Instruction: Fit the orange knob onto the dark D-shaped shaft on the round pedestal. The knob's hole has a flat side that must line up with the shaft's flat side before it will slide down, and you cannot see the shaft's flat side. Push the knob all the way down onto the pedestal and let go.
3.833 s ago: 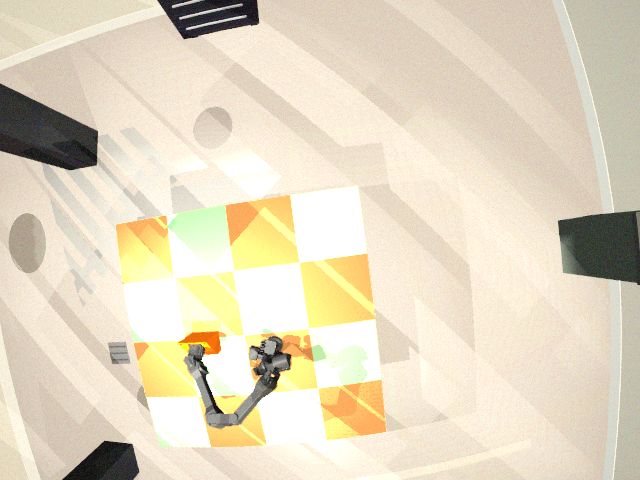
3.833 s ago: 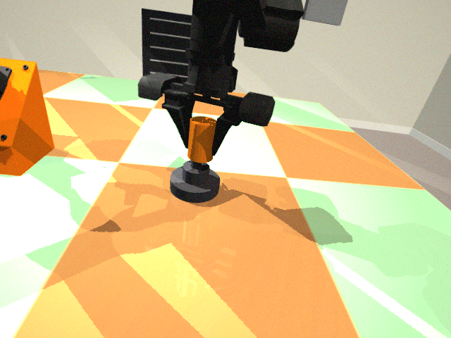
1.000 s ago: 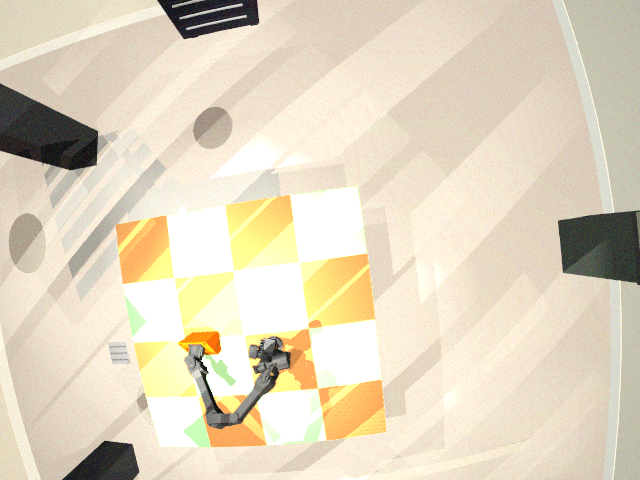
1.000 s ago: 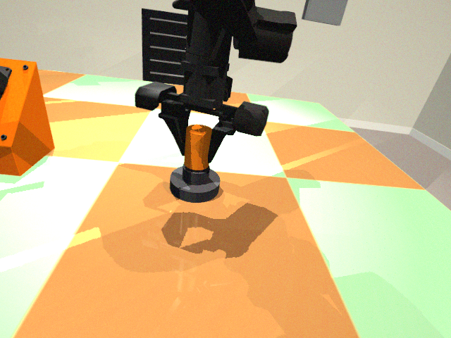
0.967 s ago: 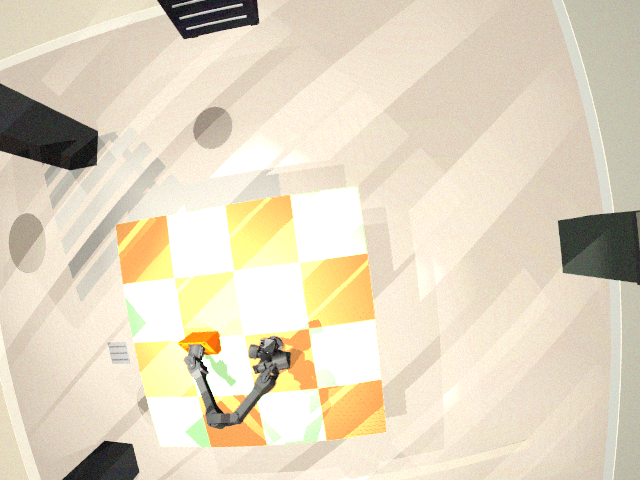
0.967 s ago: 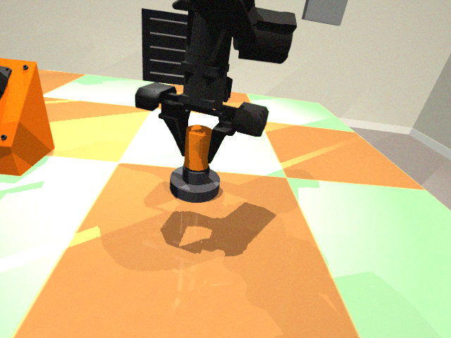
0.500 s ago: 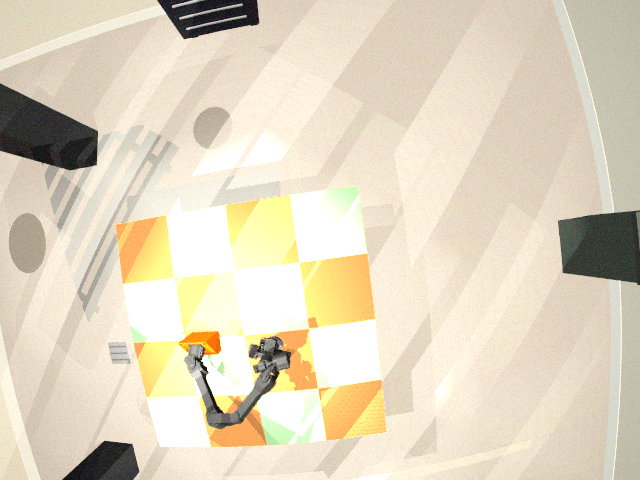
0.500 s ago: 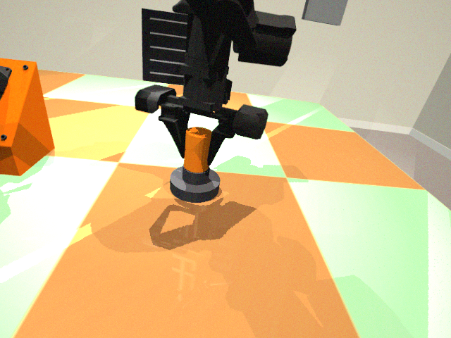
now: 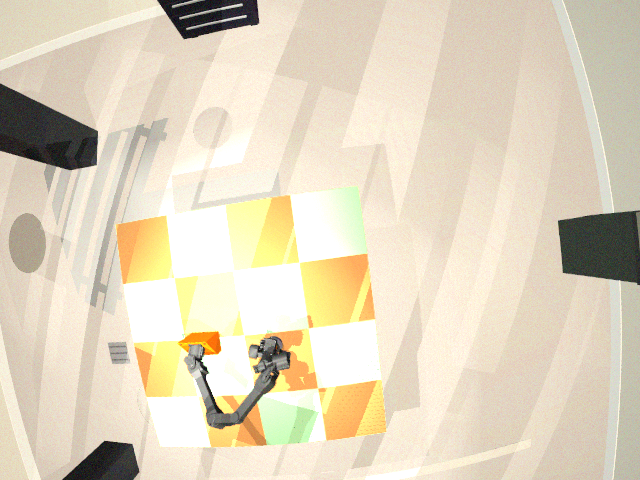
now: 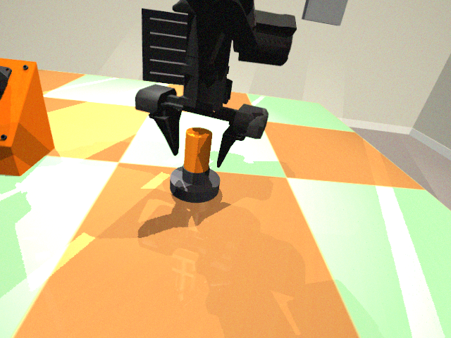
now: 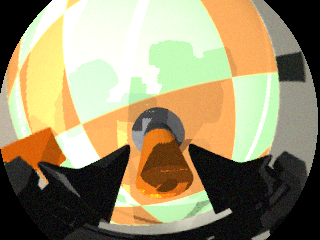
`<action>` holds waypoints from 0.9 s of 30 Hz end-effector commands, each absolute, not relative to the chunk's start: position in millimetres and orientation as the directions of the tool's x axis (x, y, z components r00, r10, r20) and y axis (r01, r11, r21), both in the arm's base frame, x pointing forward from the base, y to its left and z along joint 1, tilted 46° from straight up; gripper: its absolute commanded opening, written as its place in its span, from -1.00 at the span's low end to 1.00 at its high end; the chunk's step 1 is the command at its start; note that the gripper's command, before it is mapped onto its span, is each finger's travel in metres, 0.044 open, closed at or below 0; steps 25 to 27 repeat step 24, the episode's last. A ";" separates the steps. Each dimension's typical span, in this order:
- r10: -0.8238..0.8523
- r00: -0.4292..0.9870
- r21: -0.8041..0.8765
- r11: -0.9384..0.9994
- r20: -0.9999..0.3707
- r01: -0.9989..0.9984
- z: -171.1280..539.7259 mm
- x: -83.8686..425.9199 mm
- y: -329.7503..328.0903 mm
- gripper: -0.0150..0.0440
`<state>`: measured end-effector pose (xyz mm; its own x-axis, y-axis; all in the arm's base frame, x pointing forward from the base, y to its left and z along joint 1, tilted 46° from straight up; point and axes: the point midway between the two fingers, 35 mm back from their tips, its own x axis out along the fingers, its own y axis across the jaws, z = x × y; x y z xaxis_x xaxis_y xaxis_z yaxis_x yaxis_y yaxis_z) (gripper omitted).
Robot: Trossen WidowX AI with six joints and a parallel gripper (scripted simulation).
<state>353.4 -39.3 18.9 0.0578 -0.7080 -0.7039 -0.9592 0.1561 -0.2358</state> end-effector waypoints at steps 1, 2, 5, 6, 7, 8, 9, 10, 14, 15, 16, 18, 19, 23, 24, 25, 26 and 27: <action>-0.708 0.058 -0.237 0.156 -0.704 -0.959 19.1 353.5 -39.2 1.00; -0.708 0.058 -0.237 0.156 -0.704 -0.959 19.1 353.5 -39.2 1.00; -0.708 0.058 -0.237 0.156 -0.704 -0.959 19.1 353.5 -39.2 1.00; -0.708 0.058 -0.237 0.156 -0.704 -0.959 19.1 353.5 -39.2 1.00; -0.708 0.058 -0.237 0.156 -0.704 -0.959 19.1 353.5 -39.2 1.00; -0.708 0.058 -0.237 0.156 -0.704 -0.959 19.1 353.5 -39.2 1.00; -0.708 0.058 -0.237 0.156 -0.704 -0.959 19.1 353.5 -39.2 1.00; -0.708 0.059 -0.237 0.156 -0.704 -0.959 20.9 353.8 -37.2 1.00; -0.702 0.063 -0.237 0.154 -0.710 -0.959 57.9 354.0 2.6 1.00; -0.702 0.061 -0.236 0.155 -0.709 -0.959 69.3 351.9 14.1 1.00; -0.704 0.059 -0.235 0.156 -0.708 -0.959 78.0 349.7 22.5 1.00; -0.705 0.057 -0.234 0.157 -0.707 -0.959 85.0 347.6 29.0 1.00; -0.705 0.057 -0.234 0.157 -0.707 -0.959 85.0 347.6 29.0 1.00; -0.705 0.057 -0.234 0.157 -0.707 -0.959 83.6 348.4 30.6 1.00; -0.705 0.057 -0.234 0.157 -0.707 -0.959 83.6 348.4 30.6 1.00; -0.705 0.057 -0.234 0.157 -0.707 -0.959 83.6 348.4 30.6 1.00; -0.705 0.057 -0.234 0.157 -0.707 -0.959 83.6 348.4 30.6 1.00; -0.705 0.057 -0.234 0.157 -0.707 -0.959 83.6 348.4 30.6 1.00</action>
